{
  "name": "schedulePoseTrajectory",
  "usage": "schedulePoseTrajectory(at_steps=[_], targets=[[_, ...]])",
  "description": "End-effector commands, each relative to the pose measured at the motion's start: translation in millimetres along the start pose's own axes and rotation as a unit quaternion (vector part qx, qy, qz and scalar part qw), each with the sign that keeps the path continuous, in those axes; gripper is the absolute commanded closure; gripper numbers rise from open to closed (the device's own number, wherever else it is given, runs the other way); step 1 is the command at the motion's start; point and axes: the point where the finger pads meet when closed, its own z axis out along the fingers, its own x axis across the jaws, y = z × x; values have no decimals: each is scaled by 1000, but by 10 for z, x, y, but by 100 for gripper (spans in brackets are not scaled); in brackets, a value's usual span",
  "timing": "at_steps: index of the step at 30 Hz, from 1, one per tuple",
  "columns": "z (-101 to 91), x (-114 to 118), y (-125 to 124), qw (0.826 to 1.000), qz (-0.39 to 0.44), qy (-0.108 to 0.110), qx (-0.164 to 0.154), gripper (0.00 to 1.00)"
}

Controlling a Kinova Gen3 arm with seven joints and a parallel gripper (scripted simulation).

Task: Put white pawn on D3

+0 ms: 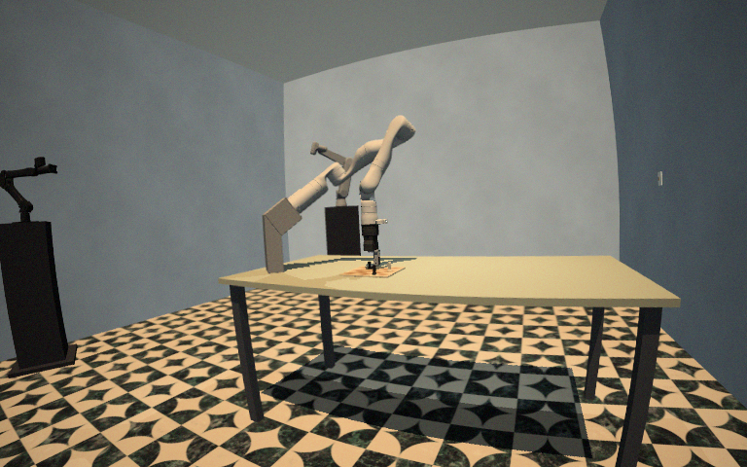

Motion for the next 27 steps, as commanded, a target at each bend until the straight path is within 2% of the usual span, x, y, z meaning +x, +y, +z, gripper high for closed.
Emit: schedulePoseTrajectory(at_steps=[1, 27], targets=[[63, -33, 33, 1000, 0, -4, -4, 100], [97, -33, 34, 1000, 0, -4, -4, 100]])
